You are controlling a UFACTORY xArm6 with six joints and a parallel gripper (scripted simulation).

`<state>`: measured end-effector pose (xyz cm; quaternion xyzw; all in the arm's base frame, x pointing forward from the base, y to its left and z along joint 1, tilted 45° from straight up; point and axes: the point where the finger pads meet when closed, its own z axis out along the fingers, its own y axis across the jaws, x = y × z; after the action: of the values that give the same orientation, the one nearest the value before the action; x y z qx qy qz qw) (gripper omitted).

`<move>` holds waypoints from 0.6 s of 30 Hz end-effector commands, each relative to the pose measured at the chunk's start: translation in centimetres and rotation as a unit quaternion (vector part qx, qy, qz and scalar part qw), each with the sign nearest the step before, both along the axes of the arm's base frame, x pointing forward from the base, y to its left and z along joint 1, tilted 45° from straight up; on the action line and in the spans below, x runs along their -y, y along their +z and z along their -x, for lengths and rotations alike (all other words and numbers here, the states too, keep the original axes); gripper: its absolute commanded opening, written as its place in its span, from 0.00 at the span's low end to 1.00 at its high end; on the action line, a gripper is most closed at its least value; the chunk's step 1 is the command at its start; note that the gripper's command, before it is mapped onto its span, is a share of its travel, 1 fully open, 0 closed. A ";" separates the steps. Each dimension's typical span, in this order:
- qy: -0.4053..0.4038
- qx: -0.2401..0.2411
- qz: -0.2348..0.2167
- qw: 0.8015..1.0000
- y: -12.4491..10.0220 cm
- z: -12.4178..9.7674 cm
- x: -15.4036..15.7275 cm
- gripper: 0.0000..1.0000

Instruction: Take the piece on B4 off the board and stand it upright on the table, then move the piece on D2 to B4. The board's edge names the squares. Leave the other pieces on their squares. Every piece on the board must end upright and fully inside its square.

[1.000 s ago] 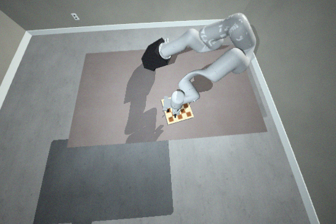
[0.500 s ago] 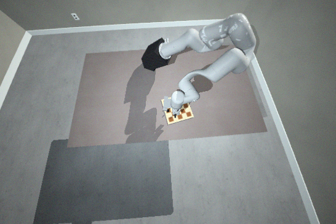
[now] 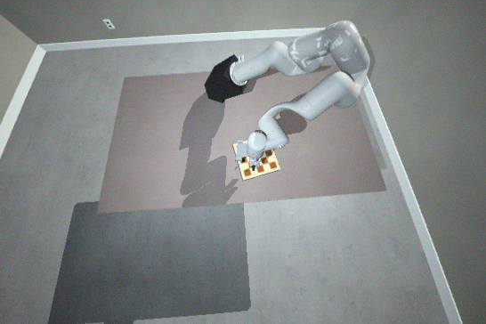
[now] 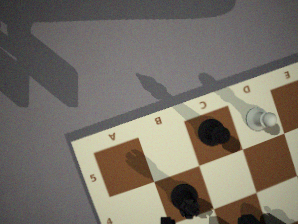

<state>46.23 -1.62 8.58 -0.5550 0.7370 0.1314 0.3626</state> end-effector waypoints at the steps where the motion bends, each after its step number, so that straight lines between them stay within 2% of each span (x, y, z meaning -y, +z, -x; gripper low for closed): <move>1: 0.000 0.002 0.001 1.000 -0.5 -0.4 -0.4 0.39; 18: 0.000 0.002 0.001 1.000 -2.4 -1.4 -1.9 0.39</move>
<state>47.21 -0.04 6.61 -0.5557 0.7366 0.1312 0.3625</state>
